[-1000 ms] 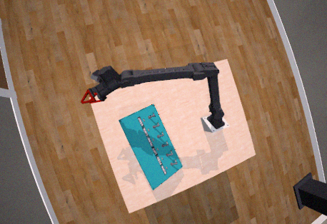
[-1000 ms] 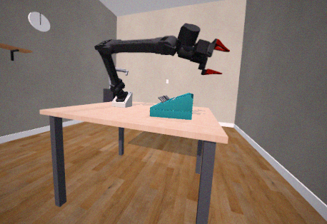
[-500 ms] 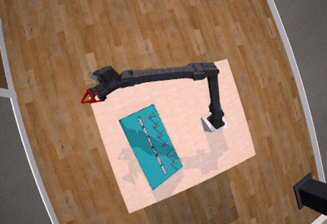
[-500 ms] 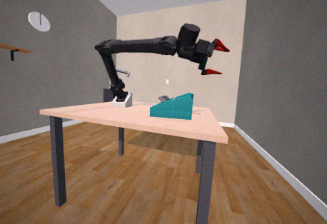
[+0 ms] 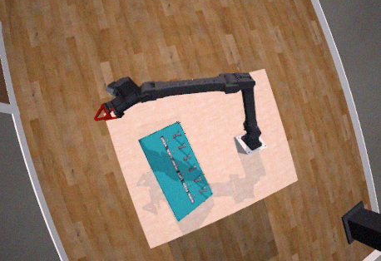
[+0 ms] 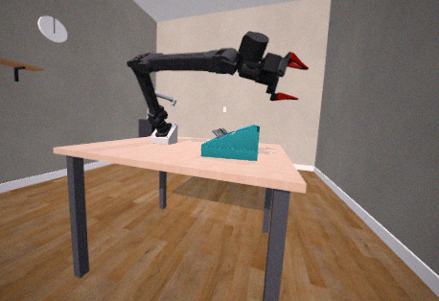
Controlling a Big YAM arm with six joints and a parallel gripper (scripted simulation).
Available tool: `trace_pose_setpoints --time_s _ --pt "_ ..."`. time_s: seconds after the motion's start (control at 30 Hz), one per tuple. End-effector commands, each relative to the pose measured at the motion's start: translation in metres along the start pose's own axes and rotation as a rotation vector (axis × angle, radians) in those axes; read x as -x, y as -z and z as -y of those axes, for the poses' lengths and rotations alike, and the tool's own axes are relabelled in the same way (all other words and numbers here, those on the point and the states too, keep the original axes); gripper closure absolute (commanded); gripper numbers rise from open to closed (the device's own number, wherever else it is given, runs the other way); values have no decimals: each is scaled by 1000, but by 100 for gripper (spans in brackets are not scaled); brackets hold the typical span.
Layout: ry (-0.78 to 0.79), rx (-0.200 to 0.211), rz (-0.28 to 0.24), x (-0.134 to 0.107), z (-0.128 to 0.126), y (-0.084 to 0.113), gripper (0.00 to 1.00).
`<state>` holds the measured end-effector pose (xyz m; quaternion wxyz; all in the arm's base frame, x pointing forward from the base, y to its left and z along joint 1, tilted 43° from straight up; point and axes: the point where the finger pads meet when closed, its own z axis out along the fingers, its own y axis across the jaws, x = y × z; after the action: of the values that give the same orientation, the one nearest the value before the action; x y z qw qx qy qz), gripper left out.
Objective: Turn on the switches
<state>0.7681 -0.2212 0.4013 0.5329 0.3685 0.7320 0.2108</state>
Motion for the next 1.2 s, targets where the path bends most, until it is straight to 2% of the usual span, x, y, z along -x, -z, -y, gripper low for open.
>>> trace_pose_setpoints --time_s 0.0,0.13,0.3,0.43,0.5,0.53,0.87,0.93,0.97,1.0,1.03,1.1,1.13,1.17 --pt "27 57 24 9 -48 22 0" --pt "22 64 22 7 -60 27 0" --pt "24 79 37 13 -83 41 0" --pt "23 79 37 12 -91 48 0" --pt "19 63 21 2 -90 50 0" --pt "22 79 37 10 -105 58 0" --pt "17 78 35 4 -152 96 0" --pt "17 78 35 4 -152 96 0" --pt "8 39 15 -6 -132 89 0" --pt "11 62 37 6 -149 99 0" --pt "13 71 42 7 -158 104 0" --pt "14 69 27 -2 -163 102 0" --pt "11 44 2 -15 -151 97 0" --pt "12 49 7 -13 -155 98 0"
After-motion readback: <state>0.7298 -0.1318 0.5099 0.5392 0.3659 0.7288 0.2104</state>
